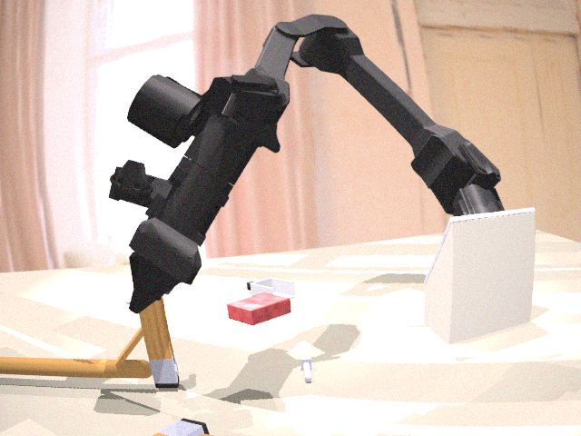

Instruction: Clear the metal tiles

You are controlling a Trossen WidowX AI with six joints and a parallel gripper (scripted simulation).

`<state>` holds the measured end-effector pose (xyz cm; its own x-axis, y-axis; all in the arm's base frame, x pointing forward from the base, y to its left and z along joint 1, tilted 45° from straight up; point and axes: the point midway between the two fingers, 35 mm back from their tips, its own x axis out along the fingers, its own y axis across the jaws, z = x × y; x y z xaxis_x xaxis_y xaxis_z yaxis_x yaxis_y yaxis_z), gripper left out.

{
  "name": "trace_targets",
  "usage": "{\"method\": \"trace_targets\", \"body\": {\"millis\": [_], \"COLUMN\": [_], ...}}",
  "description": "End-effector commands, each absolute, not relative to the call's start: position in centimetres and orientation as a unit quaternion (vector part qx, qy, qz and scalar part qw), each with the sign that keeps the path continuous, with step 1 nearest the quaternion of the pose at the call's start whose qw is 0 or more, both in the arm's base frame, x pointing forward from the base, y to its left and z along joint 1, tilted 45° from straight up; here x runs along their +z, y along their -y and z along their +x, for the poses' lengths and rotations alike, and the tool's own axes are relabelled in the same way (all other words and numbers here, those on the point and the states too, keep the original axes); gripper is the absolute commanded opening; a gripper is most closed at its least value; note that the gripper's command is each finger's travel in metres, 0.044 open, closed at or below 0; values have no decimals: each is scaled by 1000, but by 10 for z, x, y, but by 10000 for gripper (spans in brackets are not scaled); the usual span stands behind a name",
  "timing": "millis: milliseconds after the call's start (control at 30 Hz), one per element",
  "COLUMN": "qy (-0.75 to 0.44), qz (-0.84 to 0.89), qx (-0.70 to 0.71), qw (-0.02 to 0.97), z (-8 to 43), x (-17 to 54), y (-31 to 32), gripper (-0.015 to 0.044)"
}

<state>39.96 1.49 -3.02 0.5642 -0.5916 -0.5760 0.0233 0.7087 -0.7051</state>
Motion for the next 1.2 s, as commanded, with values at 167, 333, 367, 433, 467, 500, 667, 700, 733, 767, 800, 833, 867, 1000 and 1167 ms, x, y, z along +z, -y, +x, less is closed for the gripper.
{"method": "trace_targets", "body": {"millis": [167, 333, 367, 433, 467, 500, 667, 700, 733, 767, 800, 833, 867, 1000, 1167], "qy": [-419, -419, -419, -419, -419, -418, -418, -418, -418, -418, -418, -418, -418, -417, -417], "qz": [-330, -331, -331, -331, -331, -331, -331, -331, -331, -331, -331, -331, -331, -332, -332], "qx": [-186, -186, -186, -186, -186, -186, -186, -186, -186, -186, -186, -186, -186, -186, -185], "qw": [825, 825, 825, 825, 825, 825, 825, 825, 825, 825, 825, 825, 825, 825, 825], "z": [387, 379, 377, 374, 373, 371, 363, 361, 360, 358, 357, 355, 354, 347, 339], "x": [-26, -26, -25, -25, -25, -25, -25, -25, -25, -24, -24, -24, -24, -23, -22], "y": [-20, -19, -19, -19, -19, -19, -18, -18, -17, -17, -17, -17, -16, -15, -13], "gripper": [0, 0, 0, 0, 0, 0, 0, 0, 0, 0, 0, 0, 0, 0, 0]}}
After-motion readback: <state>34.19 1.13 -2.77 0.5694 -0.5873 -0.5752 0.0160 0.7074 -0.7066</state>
